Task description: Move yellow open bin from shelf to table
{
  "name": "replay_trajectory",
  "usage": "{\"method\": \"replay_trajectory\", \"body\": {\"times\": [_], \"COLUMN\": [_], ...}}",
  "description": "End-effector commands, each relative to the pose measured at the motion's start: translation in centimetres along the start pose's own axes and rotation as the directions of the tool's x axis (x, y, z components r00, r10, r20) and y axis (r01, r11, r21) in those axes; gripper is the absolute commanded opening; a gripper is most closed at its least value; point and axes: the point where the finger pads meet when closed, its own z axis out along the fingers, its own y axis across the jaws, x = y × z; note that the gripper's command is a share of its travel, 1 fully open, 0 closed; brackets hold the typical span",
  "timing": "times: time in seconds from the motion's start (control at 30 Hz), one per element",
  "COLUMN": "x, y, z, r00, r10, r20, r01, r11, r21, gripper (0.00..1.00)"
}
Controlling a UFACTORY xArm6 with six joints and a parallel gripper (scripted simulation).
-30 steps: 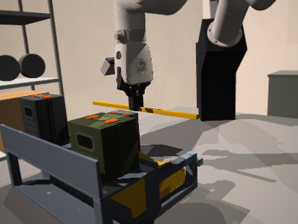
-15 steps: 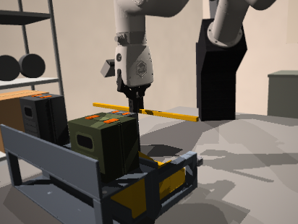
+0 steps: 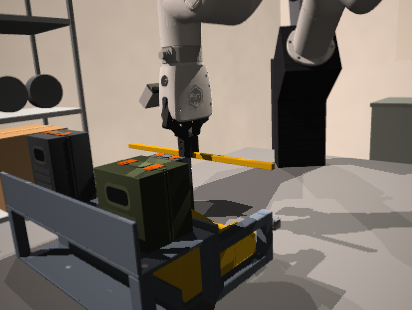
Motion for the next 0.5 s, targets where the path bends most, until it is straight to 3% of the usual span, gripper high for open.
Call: {"method": "replay_trajectory", "body": {"times": [0.0,0.1,0.27,0.47], "x": [0.0,0.0,0.0,0.0], "y": [-0.1,-0.1,3.9,3.9], "z": [0.0,0.0,0.0,0.0], "r00": [1.0,1.0,1.0,1.0], "r10": [-0.001,-0.001,-0.001,-0.001], "r20": [-0.001,-0.001,-0.001,-0.001], "r01": [0.001,0.001,0.001,0.001], "r11": [1.0,1.0,1.0,1.0], "r21": [0.002,0.002,0.002,0.002], "gripper": [0.0,0.0,0.0,0.0]}}
